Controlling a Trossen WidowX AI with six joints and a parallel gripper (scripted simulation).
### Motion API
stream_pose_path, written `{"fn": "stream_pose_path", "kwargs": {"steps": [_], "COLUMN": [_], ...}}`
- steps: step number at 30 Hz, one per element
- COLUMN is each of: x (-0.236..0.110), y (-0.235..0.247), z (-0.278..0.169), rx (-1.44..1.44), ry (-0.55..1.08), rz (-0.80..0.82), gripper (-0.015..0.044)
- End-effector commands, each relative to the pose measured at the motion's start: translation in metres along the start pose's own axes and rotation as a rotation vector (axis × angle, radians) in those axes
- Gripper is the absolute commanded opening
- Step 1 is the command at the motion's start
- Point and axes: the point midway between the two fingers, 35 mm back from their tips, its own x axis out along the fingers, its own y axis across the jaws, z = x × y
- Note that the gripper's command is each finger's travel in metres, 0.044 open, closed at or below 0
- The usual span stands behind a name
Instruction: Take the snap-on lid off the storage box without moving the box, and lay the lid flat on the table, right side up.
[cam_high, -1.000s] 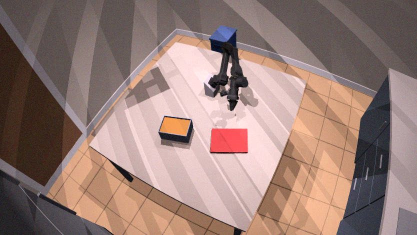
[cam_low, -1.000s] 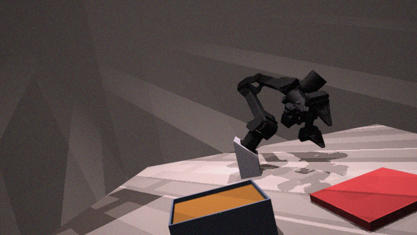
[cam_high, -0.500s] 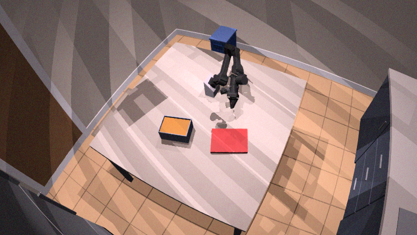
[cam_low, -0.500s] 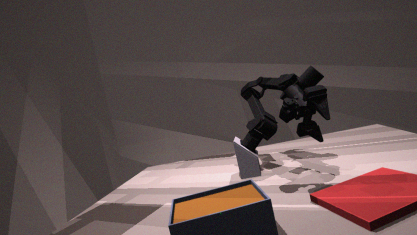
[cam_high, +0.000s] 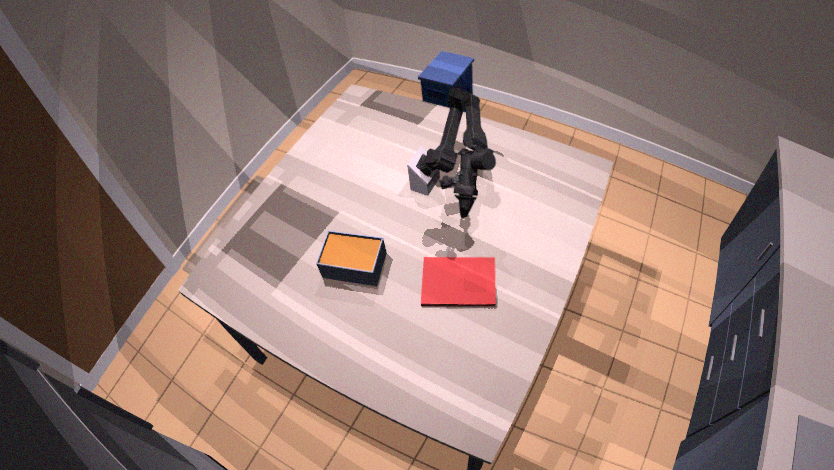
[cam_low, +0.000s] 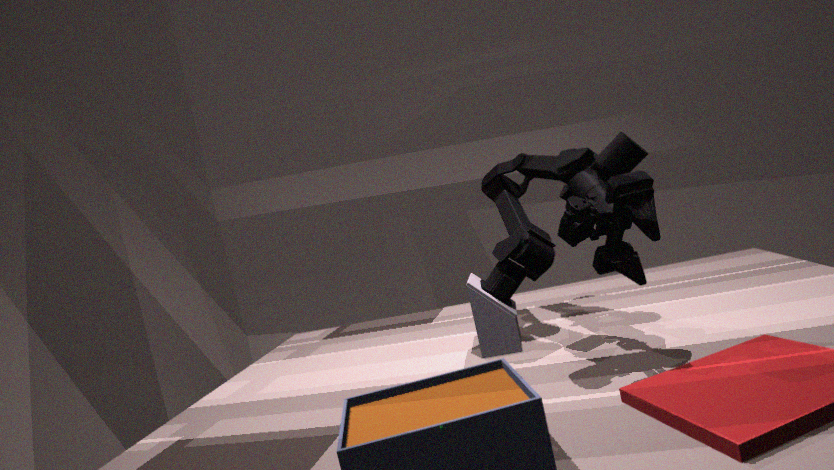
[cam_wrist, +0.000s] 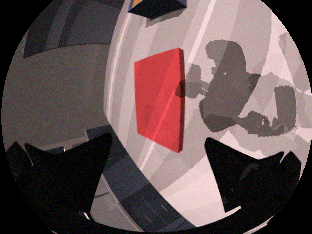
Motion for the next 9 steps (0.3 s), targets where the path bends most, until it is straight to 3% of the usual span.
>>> {"fn": "stream_pose_path", "kwargs": {"steps": [1, 8, 9], "x": [0.0003, 0.0003, 0.0003], "y": [-0.0003, -0.0003, -0.0003], "z": [0.0002, 0.0002, 0.0002], "rx": [-0.002, -0.002, -0.002], "ry": [0.0, 0.0, 0.0], "rz": [-0.001, -0.001, -0.001], "gripper": [0.044, 0.044, 0.0414]}}
